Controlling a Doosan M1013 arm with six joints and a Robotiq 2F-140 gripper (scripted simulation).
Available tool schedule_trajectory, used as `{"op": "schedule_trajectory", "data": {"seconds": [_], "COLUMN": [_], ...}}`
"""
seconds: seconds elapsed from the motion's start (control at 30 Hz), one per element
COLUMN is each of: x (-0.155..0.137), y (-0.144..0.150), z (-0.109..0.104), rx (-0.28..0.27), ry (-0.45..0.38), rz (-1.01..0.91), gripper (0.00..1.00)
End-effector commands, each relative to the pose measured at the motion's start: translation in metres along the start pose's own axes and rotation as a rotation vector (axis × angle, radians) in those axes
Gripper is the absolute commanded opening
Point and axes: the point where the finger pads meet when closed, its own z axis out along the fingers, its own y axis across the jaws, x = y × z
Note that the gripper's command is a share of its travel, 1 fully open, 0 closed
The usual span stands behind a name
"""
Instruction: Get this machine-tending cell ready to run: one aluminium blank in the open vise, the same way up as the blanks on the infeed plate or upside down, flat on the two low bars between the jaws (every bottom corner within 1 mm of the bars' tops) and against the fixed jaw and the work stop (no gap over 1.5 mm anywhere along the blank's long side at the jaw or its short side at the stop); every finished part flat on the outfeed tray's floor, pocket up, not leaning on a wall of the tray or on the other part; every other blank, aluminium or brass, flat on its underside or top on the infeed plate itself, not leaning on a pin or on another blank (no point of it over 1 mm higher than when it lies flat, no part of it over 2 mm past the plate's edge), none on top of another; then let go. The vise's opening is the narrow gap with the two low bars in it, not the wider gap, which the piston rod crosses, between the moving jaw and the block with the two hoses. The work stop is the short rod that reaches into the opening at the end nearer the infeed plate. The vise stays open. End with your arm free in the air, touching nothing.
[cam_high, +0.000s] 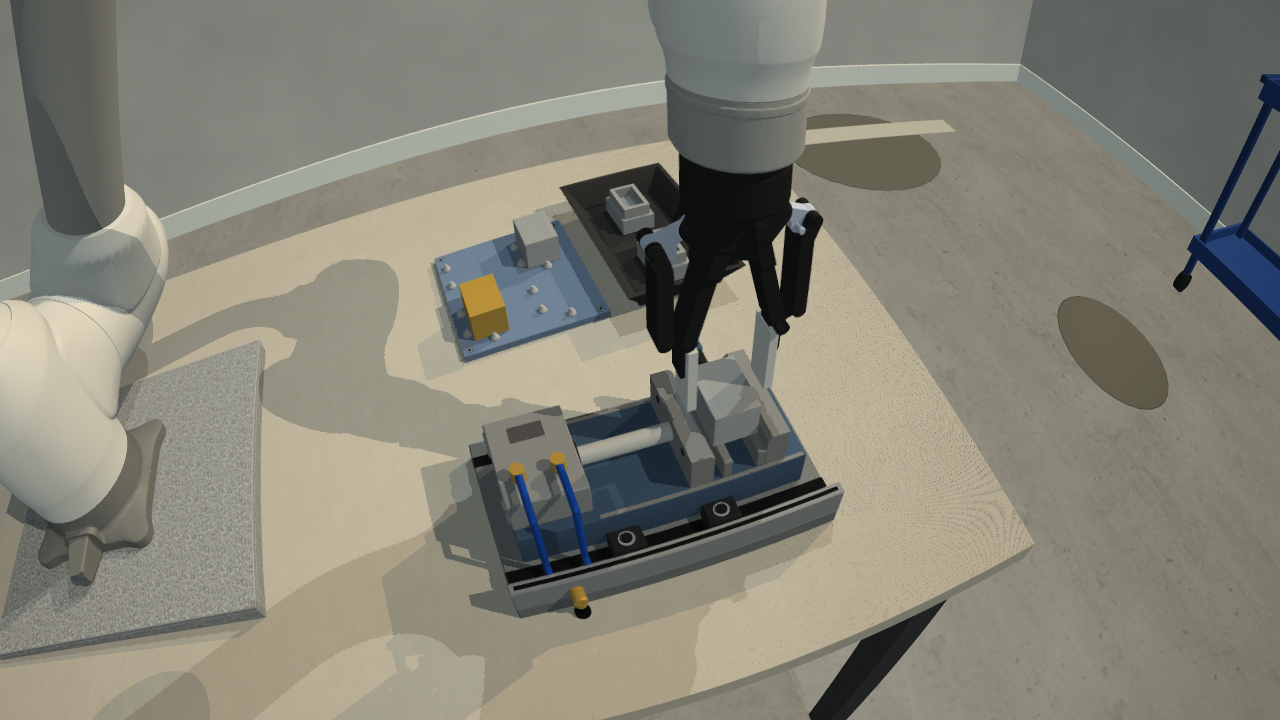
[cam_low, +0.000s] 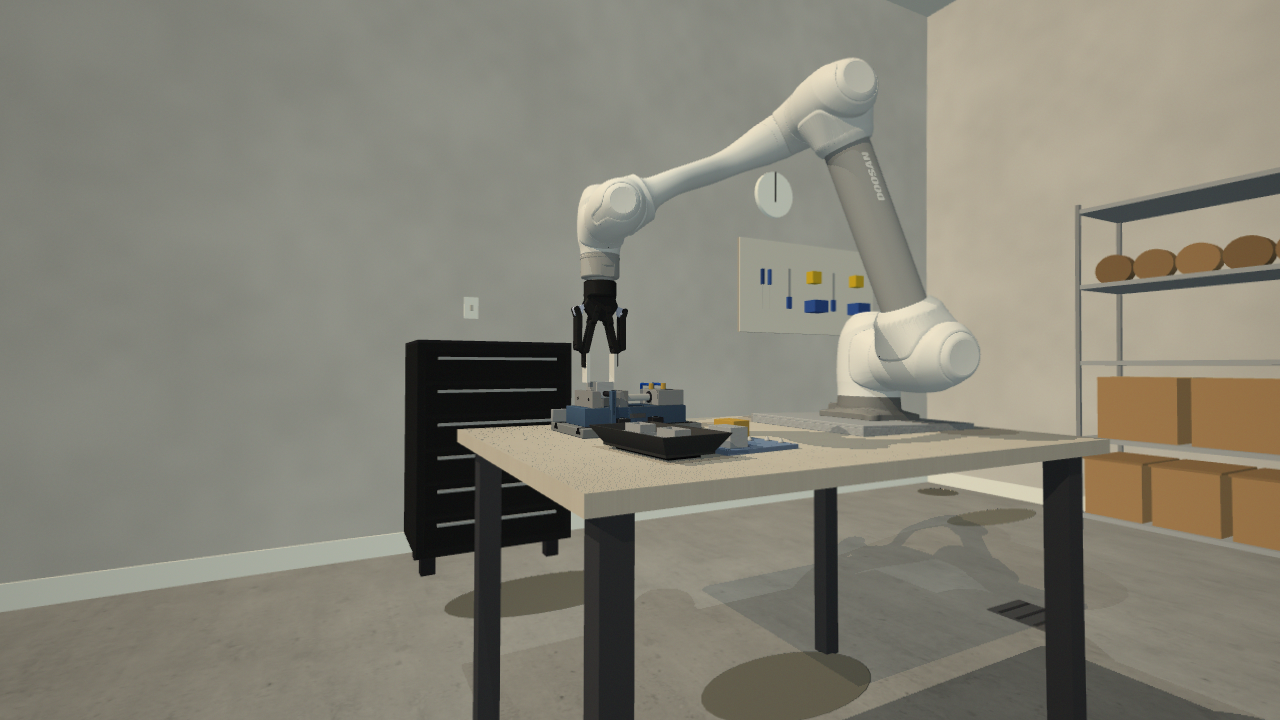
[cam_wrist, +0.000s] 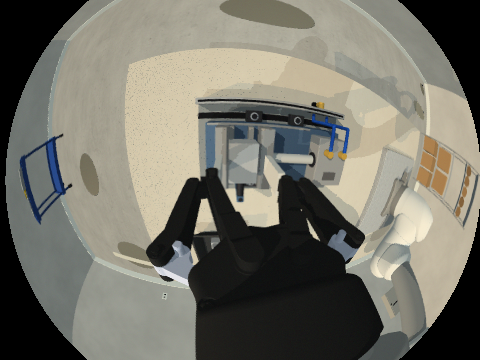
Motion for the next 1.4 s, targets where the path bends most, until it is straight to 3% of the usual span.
{"op": "schedule_trajectory", "data": {"seconds": [0.0,0.7,1.13,1.17,1.37], "x": [0.000,0.000,0.000,0.000,0.000], "y": [0.000,0.000,0.000,0.000,0.000], "z": [-0.008,-0.063,-0.070,-0.070,-0.070], "rx": [0.000,0.000,0.000,0.000,0.000], "ry": [0.000,0.000,0.000,0.000,0.000], "rz": [0.000,0.000,0.000,0.000,0.000], "gripper": [0.40,0.40,0.40,0.00,0.00]}}
